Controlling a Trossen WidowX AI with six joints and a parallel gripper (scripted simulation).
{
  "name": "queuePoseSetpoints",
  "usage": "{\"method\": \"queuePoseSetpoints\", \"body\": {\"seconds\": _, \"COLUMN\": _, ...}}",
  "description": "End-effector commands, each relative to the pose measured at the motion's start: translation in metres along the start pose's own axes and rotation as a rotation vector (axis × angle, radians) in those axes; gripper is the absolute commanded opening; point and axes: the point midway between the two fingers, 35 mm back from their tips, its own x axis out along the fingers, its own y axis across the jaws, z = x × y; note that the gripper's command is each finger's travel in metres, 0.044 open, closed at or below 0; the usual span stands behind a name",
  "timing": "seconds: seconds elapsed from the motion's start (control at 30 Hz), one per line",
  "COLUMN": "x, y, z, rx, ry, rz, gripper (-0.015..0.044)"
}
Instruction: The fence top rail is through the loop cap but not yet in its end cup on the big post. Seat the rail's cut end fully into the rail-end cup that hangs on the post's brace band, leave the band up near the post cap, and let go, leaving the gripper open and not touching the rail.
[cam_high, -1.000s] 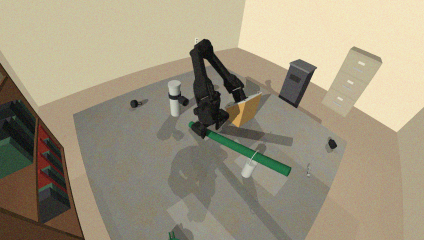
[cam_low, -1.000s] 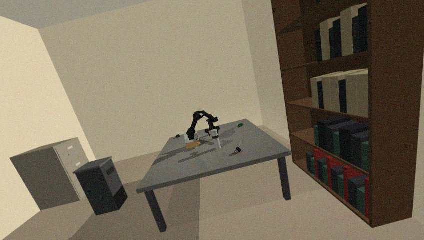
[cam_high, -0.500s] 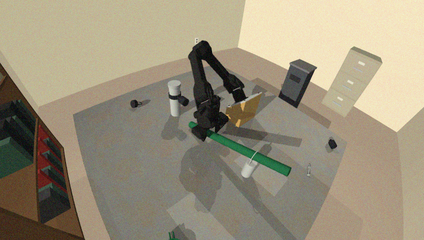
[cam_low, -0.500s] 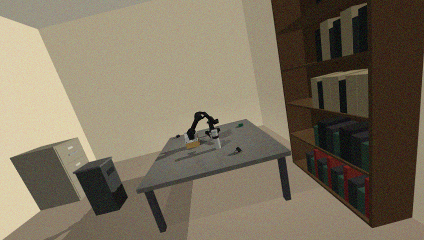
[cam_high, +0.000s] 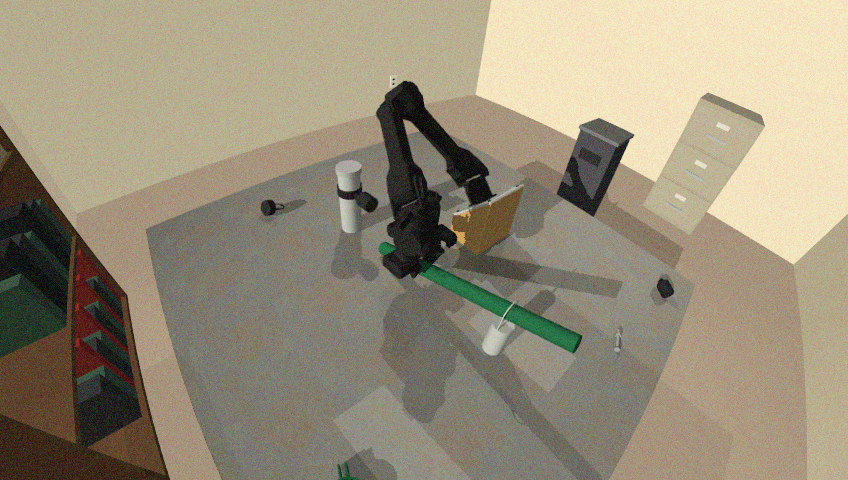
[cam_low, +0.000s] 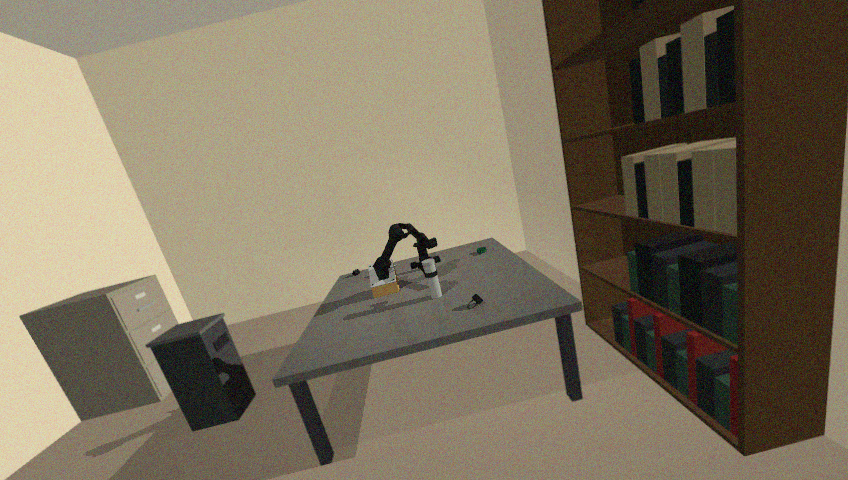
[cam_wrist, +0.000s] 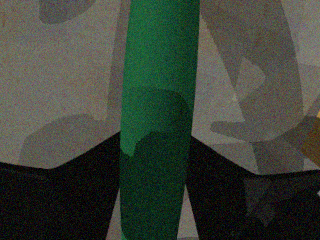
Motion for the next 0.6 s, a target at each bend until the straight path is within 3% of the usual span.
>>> {"method": "queuePoseSetpoints", "body": {"seconds": 0.0, "x": 0.0, "y": -0.001, "z": 0.0, "rx": -0.005, "ry": 0.001, "rz": -0.003, "gripper": 0.0144}}
{"method": "queuePoseSetpoints", "body": {"seconds": 0.1, "x": 0.0, "y": -0.001, "z": 0.0, "rx": -0.005, "ry": 0.001, "rz": -0.003, "gripper": 0.0124}}
{"method": "queuePoseSetpoints", "body": {"seconds": 0.27, "x": -0.005, "y": 0.0, "z": 0.0, "rx": -0.005, "ry": 0.002, "rz": -0.003, "gripper": 0.0}}
{"method": "queuePoseSetpoints", "body": {"seconds": 0.57, "x": -0.021, "y": 0.0, "z": 0.004, "rx": -0.007, "ry": -0.068, "rz": -0.02, "gripper": 0.0}}
